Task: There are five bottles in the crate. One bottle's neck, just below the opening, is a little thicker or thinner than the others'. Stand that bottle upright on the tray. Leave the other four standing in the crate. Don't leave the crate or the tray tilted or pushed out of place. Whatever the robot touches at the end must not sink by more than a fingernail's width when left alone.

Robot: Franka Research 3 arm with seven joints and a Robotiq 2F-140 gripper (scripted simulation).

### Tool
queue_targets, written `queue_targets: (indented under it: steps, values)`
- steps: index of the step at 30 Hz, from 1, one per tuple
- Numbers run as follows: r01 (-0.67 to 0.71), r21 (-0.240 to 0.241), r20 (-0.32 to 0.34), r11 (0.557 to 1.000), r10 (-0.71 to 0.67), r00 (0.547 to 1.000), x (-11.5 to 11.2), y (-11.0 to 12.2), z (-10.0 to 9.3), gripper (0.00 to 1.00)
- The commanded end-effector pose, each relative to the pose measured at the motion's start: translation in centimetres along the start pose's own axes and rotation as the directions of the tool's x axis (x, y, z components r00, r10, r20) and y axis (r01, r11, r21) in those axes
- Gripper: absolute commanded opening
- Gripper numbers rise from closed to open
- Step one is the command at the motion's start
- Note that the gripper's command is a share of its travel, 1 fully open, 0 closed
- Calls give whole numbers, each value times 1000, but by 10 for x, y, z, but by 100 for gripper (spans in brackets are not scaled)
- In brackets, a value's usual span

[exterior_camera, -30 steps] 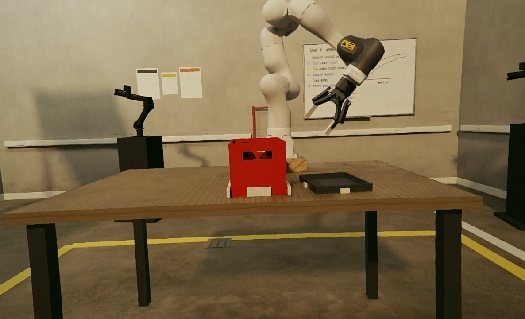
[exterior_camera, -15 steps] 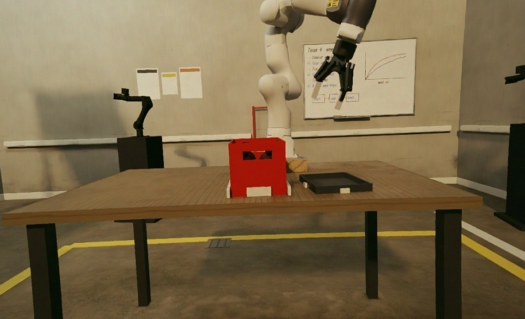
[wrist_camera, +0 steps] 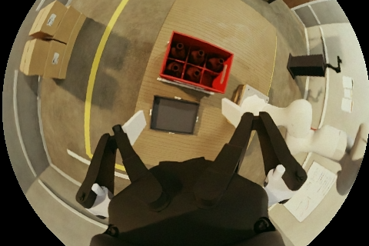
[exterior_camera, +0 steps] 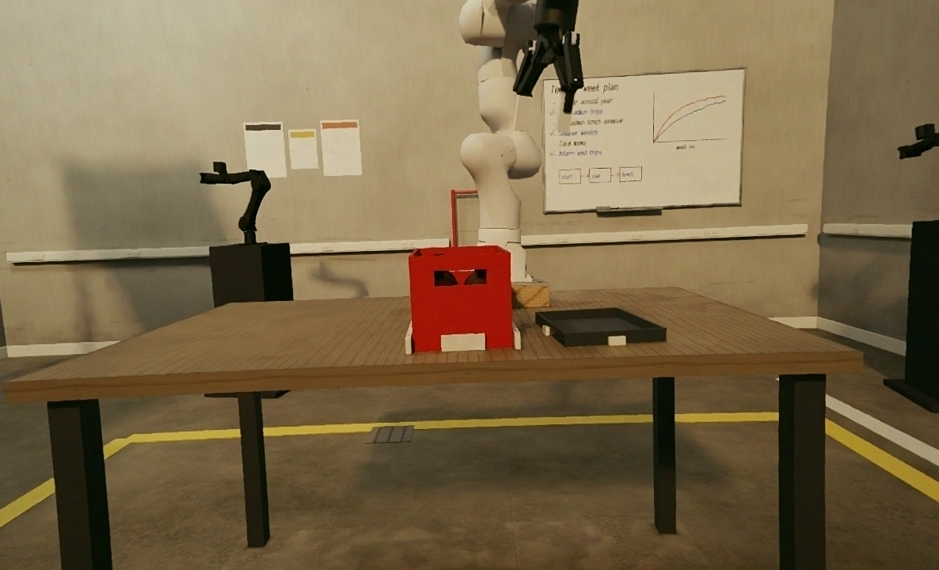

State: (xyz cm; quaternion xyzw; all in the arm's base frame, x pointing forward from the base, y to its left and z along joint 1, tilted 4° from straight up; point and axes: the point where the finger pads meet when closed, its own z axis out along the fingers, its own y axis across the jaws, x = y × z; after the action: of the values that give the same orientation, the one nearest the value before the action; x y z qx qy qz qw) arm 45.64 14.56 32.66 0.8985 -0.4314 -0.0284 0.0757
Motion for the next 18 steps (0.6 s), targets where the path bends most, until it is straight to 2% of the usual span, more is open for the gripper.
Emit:
queue_targets:
  steps: [1,6,12,15,18]
  values:
    - [143,22,34,990,-143,989,37,-1,-17,100]
    - [127,85,26,988,-130,991,97,5,-45,100]
    - [110,155,0,982,-111,994,169,25,-77,100]
    - [109,160,-3,981,-109,994,176,28,-80,100]
    - [131,160,-2,978,-132,991,179,31,-59,100]
